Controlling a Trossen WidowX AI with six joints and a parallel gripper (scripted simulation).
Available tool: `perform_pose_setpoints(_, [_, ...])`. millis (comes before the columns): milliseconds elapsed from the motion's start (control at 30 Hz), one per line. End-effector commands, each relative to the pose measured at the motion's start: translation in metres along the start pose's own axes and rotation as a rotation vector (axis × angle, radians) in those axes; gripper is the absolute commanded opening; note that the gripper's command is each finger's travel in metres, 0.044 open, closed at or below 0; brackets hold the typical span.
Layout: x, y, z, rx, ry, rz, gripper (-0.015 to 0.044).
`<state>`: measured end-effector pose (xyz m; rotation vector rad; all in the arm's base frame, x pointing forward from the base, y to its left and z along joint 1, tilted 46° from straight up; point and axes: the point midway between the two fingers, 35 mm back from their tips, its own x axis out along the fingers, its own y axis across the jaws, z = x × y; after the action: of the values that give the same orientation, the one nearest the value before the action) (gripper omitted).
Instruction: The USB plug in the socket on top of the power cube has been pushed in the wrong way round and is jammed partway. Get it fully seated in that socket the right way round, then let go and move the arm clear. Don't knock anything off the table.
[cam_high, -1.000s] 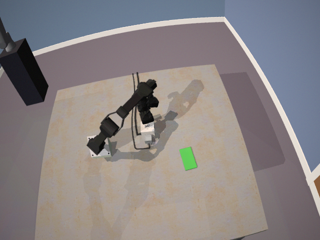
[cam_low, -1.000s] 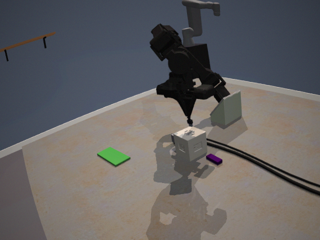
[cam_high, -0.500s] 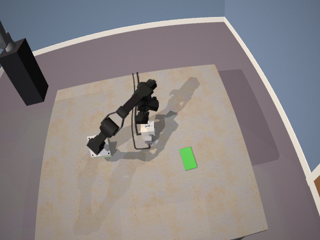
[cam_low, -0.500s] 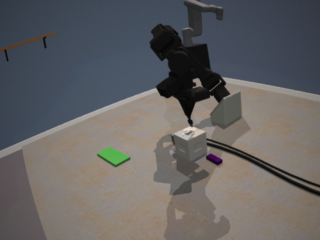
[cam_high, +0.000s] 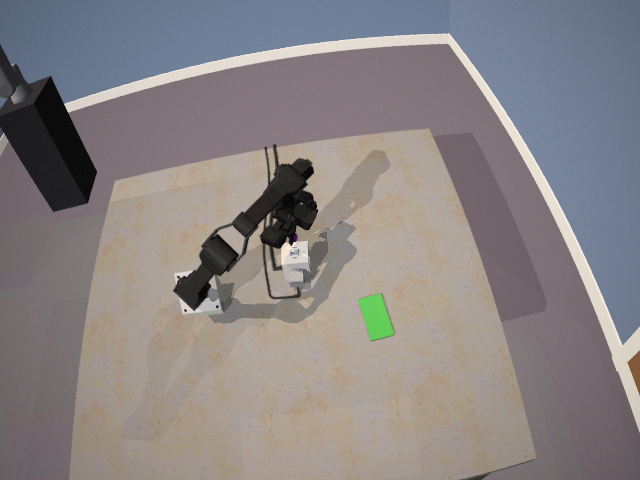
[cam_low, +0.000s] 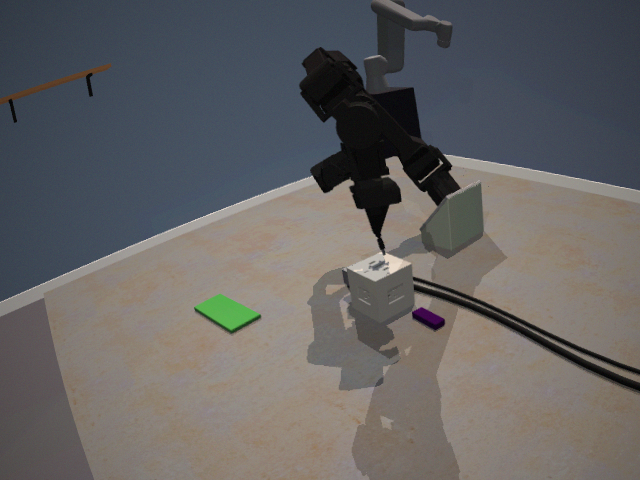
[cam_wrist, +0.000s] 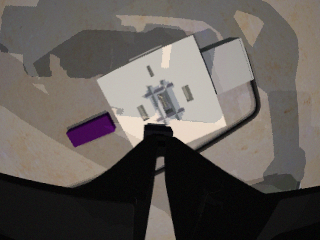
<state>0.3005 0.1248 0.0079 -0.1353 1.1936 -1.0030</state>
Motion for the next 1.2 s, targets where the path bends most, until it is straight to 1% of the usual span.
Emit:
perform_pose_setpoints(0, [0.0008, -0.0004, -0.0005, 0.093, 0.001, -0.002, 0.0000])
perform_pose_setpoints(1167, [0.0008, -0.0004, -0.0005, 1.005, -0.001, -0.002, 0.0000])
